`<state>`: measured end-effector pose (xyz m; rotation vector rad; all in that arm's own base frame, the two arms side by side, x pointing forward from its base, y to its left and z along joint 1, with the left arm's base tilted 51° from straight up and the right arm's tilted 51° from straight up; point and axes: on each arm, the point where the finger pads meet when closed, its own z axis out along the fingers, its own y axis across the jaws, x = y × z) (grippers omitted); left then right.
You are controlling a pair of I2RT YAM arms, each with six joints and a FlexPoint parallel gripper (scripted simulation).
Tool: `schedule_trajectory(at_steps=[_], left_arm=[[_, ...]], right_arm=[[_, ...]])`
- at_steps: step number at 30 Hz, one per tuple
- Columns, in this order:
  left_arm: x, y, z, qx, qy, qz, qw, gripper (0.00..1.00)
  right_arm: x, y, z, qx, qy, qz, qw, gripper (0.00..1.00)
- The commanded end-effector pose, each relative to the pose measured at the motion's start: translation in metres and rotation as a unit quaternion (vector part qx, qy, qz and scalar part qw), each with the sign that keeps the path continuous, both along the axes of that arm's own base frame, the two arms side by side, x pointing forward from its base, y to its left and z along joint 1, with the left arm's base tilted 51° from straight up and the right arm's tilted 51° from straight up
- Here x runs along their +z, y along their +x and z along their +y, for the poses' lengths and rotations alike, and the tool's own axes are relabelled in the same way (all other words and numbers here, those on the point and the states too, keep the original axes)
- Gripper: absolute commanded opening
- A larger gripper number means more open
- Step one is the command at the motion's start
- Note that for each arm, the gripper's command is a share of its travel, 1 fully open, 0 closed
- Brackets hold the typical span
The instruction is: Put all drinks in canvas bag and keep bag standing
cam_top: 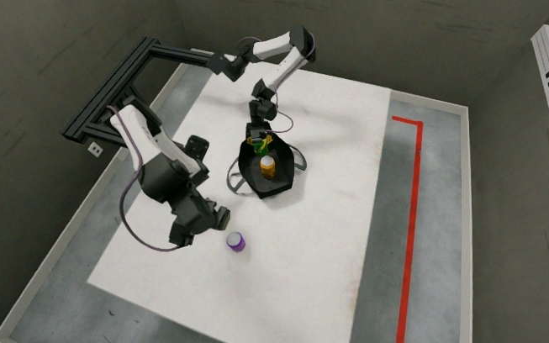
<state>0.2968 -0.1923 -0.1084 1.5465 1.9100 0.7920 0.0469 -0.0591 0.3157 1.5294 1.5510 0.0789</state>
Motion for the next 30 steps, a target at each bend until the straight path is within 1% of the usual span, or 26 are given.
schedule_trajectory(at_steps=[1, 7, 11, 12, 24, 28, 30], left_arm=[[0.009, 0.013, -0.024, -0.022, -0.041, -0.021, 0.999, 0.67], [0.002, 0.018, -0.018, -0.02, -0.039, -0.02, 0.999, 0.67], [0.004, 0.017, -0.02, -0.021, -0.041, -0.021, 0.999, 0.67], [-0.001, 0.02, -0.012, -0.018, -0.036, -0.018, 0.999, 0.67], [-0.011, 0.03, -0.006, -0.02, -0.036, -0.02, 0.999, 0.67], [-0.009, 0.028, -0.009, -0.022, -0.038, -0.021, 0.999, 0.67], [-0.014, 0.035, -0.002, -0.018, -0.036, -0.021, 0.999, 0.67]], right_arm=[[0.004, -0.001, 0.001, 0.001, -0.001, 0.0, 1.0, 1.0], [0.004, -0.001, 0.001, 0.001, -0.001, 0.0, 1.0, 1.0], [0.004, -0.001, 0.001, 0.001, -0.001, 0.0, 1.0, 1.0], [0.004, -0.001, 0.001, 0.001, -0.001, 0.0, 1.0, 1.0], [0.004, -0.001, 0.001, 0.001, -0.001, 0.0, 1.0, 1.0], [0.004, -0.001, 0.001, 0.001, -0.001, 0.0, 1.0, 1.0], [0.004, -0.001, 0.001, 0.001, -0.001, 0.0, 1.0, 1.0]])
